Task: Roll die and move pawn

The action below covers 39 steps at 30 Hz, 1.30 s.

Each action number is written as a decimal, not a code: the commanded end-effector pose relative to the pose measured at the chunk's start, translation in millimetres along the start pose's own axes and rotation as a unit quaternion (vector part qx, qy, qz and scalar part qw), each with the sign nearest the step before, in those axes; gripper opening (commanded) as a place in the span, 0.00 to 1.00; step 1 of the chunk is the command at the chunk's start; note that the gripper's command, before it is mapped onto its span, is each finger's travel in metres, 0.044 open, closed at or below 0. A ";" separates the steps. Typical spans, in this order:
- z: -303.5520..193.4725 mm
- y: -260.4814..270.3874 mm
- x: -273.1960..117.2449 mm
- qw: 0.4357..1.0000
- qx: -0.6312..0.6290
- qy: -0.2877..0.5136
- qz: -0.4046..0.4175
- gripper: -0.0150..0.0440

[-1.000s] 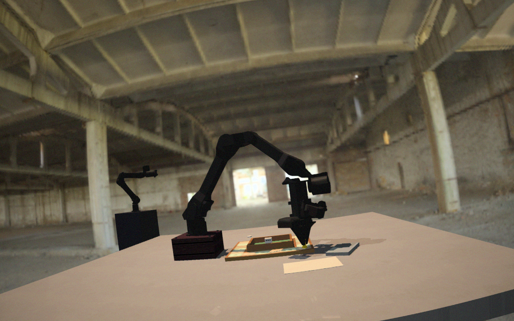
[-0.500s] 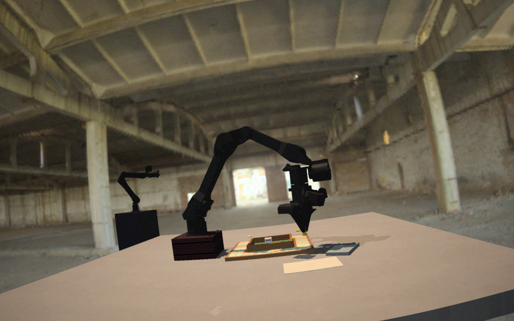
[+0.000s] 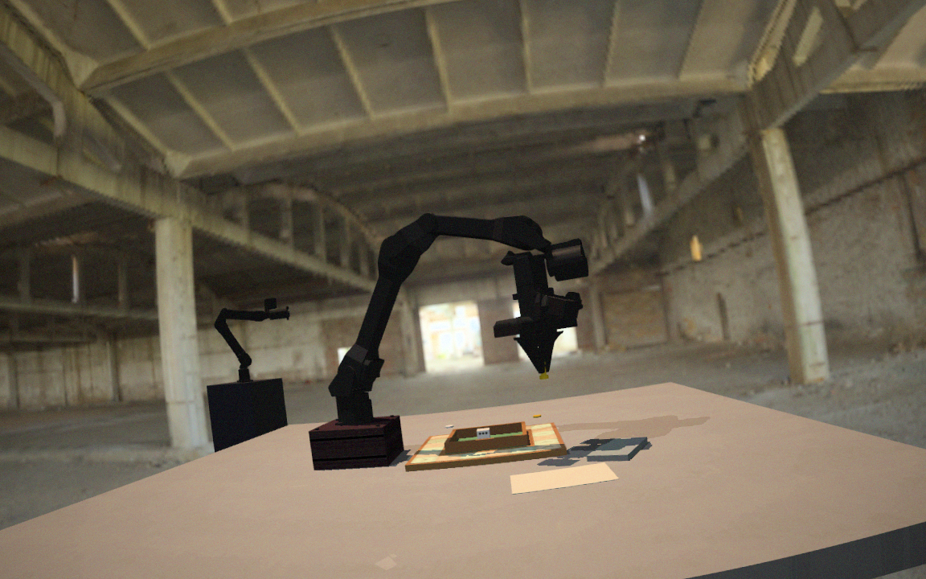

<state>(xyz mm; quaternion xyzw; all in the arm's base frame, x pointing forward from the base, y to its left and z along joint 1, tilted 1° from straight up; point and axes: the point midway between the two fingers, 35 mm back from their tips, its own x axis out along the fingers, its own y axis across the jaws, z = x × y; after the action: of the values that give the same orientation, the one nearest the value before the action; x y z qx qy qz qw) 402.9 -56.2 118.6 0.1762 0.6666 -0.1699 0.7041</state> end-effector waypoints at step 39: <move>-144.4 179.8 76.5 1.000 0.001 0.010 0.005 0.25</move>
<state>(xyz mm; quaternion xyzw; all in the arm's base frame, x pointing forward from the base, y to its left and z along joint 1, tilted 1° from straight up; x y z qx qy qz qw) 366.2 172.2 46.3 0.1800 0.6718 -0.1575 0.7011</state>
